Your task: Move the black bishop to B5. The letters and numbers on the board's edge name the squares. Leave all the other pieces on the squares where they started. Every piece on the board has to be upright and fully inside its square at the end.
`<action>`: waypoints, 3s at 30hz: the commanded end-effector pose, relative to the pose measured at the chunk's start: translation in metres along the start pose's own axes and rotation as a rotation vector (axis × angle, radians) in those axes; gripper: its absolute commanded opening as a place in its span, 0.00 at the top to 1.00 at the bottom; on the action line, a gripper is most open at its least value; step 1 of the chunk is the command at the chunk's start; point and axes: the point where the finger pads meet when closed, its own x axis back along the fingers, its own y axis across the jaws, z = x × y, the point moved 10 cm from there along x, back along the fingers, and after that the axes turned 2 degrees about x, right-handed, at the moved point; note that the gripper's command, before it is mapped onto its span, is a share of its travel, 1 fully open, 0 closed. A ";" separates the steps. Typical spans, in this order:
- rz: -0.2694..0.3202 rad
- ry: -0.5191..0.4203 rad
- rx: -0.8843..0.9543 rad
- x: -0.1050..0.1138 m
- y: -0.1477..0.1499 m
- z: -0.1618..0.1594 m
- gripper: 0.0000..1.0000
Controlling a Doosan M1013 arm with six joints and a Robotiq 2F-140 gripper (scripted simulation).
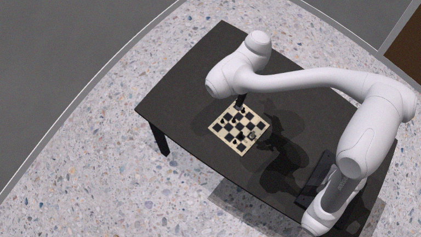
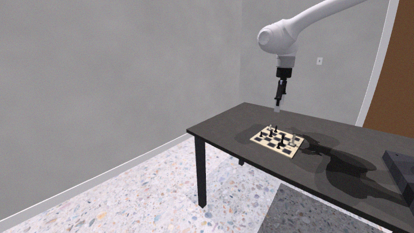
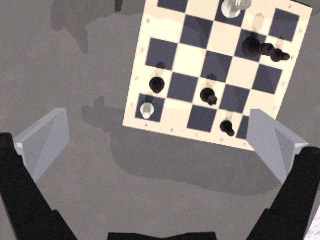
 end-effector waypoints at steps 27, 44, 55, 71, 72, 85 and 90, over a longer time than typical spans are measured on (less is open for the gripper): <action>-0.011 -0.001 -1.046 -0.012 -0.003 0.004 0.00; -0.050 0.009 -1.953 -0.024 -0.005 0.006 0.00; -0.063 0.025 -2.507 -0.027 -0.005 0.007 0.00; 0.000 0.003 -3.137 -0.027 -0.002 0.003 0.78; 0.000 0.003 -3.137 -0.027 -0.002 0.003 0.78; 0.000 0.003 -3.137 -0.027 -0.002 0.003 0.78; 0.000 0.003 -3.137 -0.027 -0.002 0.003 0.78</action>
